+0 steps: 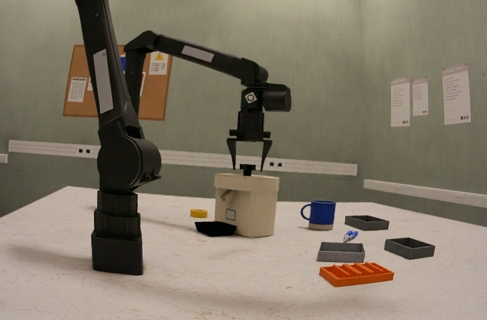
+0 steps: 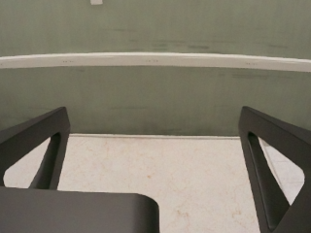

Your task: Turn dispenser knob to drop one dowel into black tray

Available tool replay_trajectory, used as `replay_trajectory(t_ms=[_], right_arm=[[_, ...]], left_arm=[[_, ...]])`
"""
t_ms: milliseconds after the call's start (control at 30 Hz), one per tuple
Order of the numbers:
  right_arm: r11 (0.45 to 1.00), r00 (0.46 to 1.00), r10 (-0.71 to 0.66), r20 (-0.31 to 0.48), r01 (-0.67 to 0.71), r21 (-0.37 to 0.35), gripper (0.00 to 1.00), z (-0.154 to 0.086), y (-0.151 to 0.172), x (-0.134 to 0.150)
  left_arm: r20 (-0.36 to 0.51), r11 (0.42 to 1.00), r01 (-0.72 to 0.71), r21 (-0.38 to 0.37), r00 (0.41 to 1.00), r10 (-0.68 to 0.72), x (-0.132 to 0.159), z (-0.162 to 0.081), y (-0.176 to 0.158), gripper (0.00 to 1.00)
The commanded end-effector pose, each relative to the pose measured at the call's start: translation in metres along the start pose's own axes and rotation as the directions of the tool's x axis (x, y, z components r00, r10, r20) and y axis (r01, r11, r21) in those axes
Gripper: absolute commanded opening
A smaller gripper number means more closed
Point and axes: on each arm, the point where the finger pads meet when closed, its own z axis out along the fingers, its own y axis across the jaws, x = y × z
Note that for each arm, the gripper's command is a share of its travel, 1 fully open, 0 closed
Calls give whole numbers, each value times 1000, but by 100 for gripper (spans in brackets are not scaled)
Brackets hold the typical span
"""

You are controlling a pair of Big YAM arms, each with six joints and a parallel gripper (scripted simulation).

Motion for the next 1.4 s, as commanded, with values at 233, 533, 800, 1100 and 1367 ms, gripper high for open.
replay_trajectory(t_ms=[233, 533, 800, 1100, 1367], right_arm=[[1000, 999, -18, 38, 19, -3, 100, 3, 2, -24], [1000, 999, -18, 38, 19, -3, 100, 3, 2, -24], [1000, 999, -18, 38, 19, -3, 100, 3, 2, -24], [1000, 999, -21, 46, 22, -13, 100, -5, 21, -12], [1000, 998, -21, 51, 21, -11, 100, -4, 34, -12]], left_arm=[[-24, 998, 6, 65, 1000, -4, 6, -53, -13, 69], [-23, 998, 6, 65, 1000, -4, 4, -73, -12, 69], [-13, 999, 6, 40, 1000, -5, 4, -72, -14, 69], [-31, 974, -141, 177, 988, 148, -18, -77, -33, 69], [-4, 919, -248, 306, 965, 262, -35, -91, -57, 69]])
